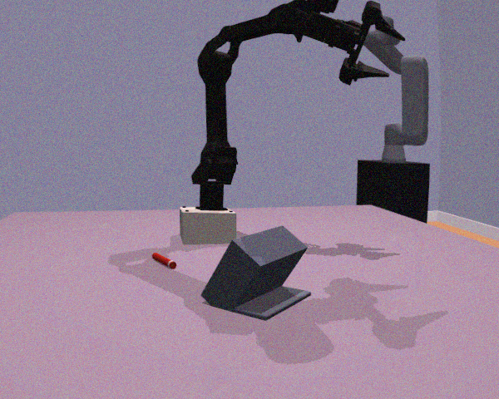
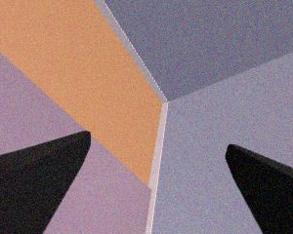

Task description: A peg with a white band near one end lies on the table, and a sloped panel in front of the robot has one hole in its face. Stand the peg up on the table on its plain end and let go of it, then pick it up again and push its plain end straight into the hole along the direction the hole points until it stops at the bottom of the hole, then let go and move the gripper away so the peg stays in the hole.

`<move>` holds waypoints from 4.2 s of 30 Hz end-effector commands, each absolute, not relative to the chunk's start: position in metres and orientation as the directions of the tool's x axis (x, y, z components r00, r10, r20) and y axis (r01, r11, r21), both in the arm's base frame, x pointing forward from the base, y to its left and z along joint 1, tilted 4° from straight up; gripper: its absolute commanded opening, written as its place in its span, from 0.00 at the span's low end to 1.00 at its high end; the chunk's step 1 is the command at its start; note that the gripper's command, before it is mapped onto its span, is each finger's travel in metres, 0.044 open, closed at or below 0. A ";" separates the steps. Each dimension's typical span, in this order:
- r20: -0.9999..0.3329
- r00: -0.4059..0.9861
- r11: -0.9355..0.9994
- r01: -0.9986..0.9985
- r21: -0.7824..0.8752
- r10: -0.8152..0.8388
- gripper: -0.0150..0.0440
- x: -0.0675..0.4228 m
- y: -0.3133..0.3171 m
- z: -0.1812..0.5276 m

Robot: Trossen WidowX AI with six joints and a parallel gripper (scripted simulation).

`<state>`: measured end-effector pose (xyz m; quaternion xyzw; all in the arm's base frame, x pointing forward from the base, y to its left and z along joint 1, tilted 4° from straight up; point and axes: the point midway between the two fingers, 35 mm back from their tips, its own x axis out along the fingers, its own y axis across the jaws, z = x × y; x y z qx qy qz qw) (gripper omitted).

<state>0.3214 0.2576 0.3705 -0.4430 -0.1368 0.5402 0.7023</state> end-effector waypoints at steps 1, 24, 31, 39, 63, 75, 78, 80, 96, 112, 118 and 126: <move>-0.350 0.444 0.069 -0.694 -0.717 0.825 1.00 0.344 0.236 0.346; -0.715 0.569 0.450 -0.805 -0.386 0.406 1.00 0.404 0.068 0.203; -0.809 0.517 0.580 -0.763 -0.287 0.280 1.00 0.396 0.014 0.163; -0.899 0.409 0.721 -0.670 -0.179 0.156 1.00 0.372 -0.045 0.119; -0.999 -0.032 0.962 -0.269 0.040 0.033 1.00 0.247 -0.156 0.032; -0.999 -0.035 0.963 -0.268 0.040 0.032 1.00 0.247 -0.156 0.018; -0.999 -0.035 0.963 -0.268 0.040 0.032 1.00 0.248 -0.156 0.013; -0.999 -0.035 0.963 -0.268 0.040 0.032 1.00 0.248 -0.156 0.010; -0.999 -0.034 0.962 -0.268 0.041 0.033 1.00 0.247 -0.156 -0.016; -0.999 -0.033 0.962 -0.269 0.041 0.033 1.00 0.245 -0.154 -0.041; -0.999 -0.033 0.962 -0.269 0.041 0.033 0.87 0.244 -0.153 -0.043; -0.999 -0.033 0.962 -0.269 0.041 0.033 0.51 0.244 -0.153 -0.043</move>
